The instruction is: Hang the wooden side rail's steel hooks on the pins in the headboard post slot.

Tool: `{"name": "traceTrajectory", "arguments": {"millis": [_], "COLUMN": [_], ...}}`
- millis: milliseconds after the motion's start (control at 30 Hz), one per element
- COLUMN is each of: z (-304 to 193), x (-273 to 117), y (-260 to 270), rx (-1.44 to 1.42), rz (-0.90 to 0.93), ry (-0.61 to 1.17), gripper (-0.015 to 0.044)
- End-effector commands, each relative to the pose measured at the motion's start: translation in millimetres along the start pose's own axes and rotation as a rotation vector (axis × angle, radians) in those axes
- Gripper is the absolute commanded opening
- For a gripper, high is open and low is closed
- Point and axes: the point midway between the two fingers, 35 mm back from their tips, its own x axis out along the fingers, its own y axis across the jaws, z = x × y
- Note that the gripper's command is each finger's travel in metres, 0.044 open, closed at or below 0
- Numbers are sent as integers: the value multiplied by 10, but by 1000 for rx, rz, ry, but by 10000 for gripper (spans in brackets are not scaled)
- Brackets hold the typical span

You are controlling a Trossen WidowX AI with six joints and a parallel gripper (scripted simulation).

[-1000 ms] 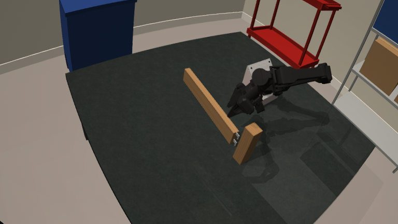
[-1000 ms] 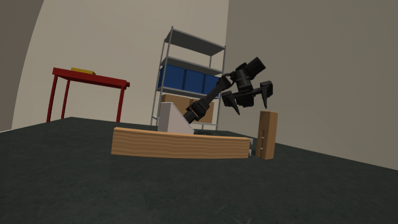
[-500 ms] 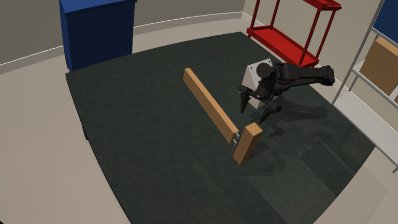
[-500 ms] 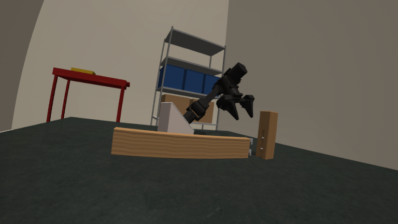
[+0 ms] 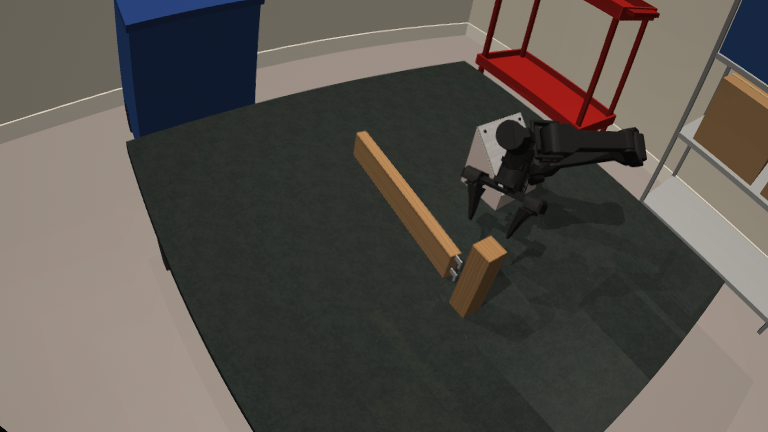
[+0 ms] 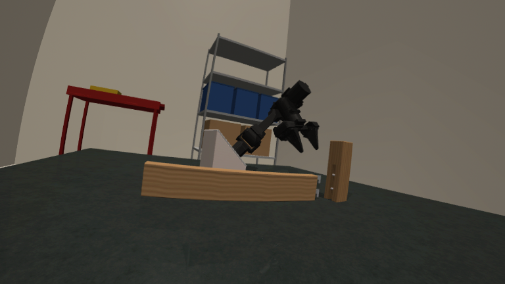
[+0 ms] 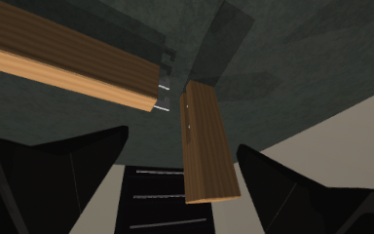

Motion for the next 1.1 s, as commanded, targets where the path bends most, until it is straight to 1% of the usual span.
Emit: {"name": "traceTrajectory", "arguments": {"millis": [0, 200, 300, 533, 633, 733, 900, 1067], "z": [9, 9, -14, -134, -158, -201, -257, -283], "x": [-2, -2, 15, 53, 77, 96, 116, 118], "y": [-1, -1, 40, 233, 273, 310, 367, 412], "rx": [-4, -4, 83, 570, 702, 891, 1226, 1567], "rz": [-3, -3, -10, -60, -75, -122, -208, -292], "ry": [-1, -1, 7, 50, 50, 47, 14, -63], "gripper": [440, 440, 440, 440, 440, 440, 440, 440]}}
